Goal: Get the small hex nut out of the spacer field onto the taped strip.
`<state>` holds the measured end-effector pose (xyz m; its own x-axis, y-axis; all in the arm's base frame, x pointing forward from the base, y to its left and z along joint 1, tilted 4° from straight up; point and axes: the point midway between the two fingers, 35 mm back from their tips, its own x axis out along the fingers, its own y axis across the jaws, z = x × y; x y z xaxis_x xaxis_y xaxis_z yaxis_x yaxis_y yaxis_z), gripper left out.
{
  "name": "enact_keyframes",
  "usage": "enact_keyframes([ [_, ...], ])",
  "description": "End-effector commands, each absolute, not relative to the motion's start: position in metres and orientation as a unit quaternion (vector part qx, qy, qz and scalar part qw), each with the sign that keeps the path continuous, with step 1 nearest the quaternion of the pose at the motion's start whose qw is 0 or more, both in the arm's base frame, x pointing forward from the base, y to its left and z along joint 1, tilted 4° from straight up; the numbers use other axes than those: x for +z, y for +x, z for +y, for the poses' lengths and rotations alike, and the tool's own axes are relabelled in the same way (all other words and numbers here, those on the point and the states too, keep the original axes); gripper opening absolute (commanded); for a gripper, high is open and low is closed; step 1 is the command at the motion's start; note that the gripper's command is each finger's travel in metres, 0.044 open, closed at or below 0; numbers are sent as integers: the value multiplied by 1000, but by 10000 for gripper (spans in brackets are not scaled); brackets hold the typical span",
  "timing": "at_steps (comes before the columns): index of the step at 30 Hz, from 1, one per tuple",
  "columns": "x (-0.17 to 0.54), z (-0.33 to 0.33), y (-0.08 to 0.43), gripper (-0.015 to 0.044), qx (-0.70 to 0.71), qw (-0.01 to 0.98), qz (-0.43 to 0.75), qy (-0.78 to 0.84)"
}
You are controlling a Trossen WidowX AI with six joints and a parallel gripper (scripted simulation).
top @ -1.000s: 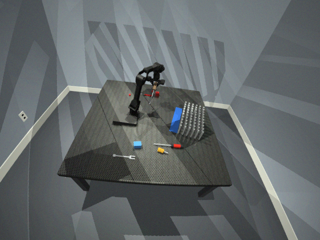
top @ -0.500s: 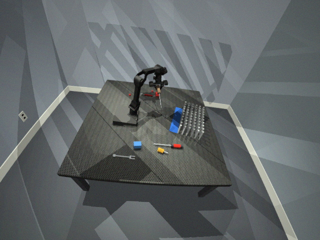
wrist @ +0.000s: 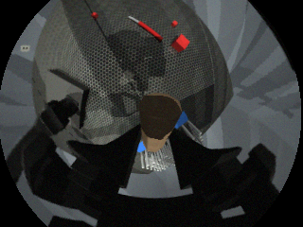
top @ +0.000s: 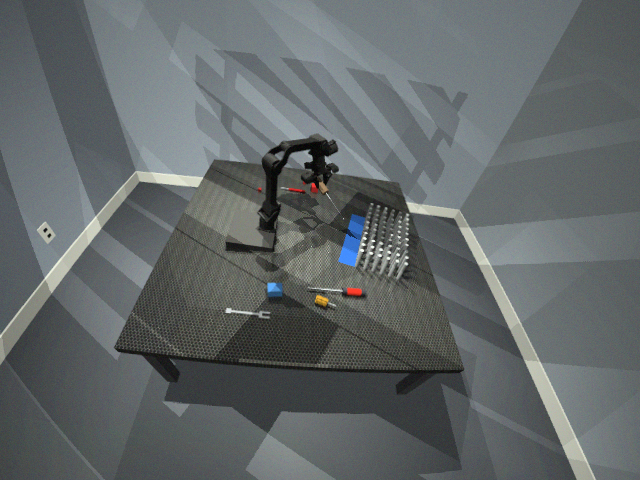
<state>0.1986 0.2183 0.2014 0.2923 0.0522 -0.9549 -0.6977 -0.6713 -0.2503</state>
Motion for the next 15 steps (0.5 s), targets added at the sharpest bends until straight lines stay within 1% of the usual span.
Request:
enact_keyframes([
  [1, 205, 199, 207, 0, 544, 292, 189, -763],
  [15, 204, 143, 222, 0, 528, 125, 122, -831],
])
